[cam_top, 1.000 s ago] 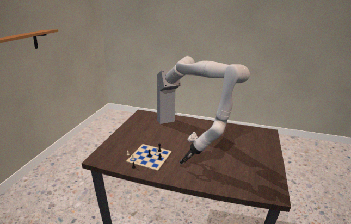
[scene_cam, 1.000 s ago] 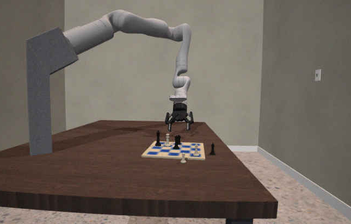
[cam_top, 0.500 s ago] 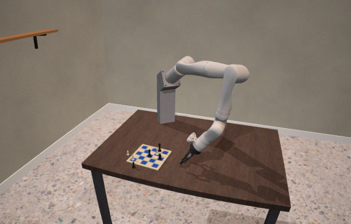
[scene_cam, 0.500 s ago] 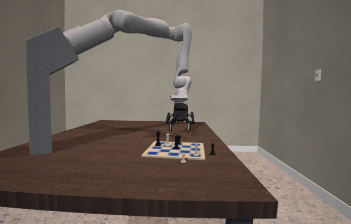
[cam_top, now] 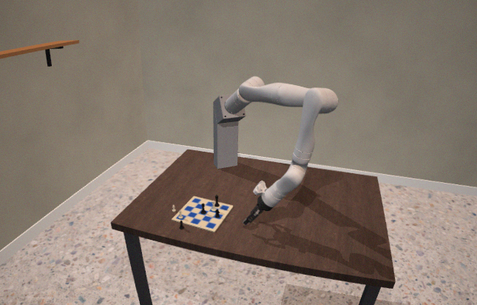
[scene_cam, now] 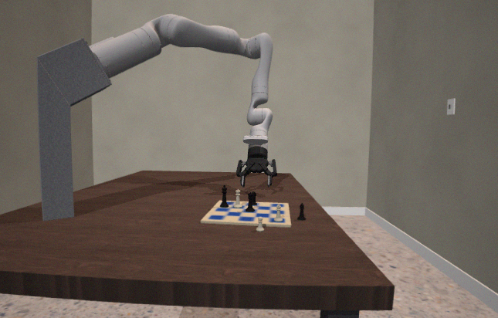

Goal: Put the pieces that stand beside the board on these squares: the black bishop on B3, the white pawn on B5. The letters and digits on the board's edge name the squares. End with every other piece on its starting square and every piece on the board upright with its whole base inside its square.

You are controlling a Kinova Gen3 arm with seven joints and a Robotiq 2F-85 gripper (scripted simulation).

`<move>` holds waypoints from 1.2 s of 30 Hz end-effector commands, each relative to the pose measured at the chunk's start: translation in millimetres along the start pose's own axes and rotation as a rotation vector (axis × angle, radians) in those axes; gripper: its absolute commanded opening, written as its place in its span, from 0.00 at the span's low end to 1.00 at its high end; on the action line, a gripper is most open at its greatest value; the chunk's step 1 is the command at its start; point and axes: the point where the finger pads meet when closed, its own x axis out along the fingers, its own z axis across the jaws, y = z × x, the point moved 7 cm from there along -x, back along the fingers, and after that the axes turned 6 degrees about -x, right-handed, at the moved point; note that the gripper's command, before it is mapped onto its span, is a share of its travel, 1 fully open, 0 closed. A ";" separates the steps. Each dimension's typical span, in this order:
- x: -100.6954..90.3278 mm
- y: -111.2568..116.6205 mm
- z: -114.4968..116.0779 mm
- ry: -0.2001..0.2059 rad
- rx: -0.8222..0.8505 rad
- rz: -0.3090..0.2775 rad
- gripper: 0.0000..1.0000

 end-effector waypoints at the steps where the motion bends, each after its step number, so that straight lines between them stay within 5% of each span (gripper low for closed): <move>1: 0.1 1.1 -2.1 0.001 0.001 0.000 1.00; 36: 1.7 1.8 -7.1 -0.002 -0.019 -0.005 1.00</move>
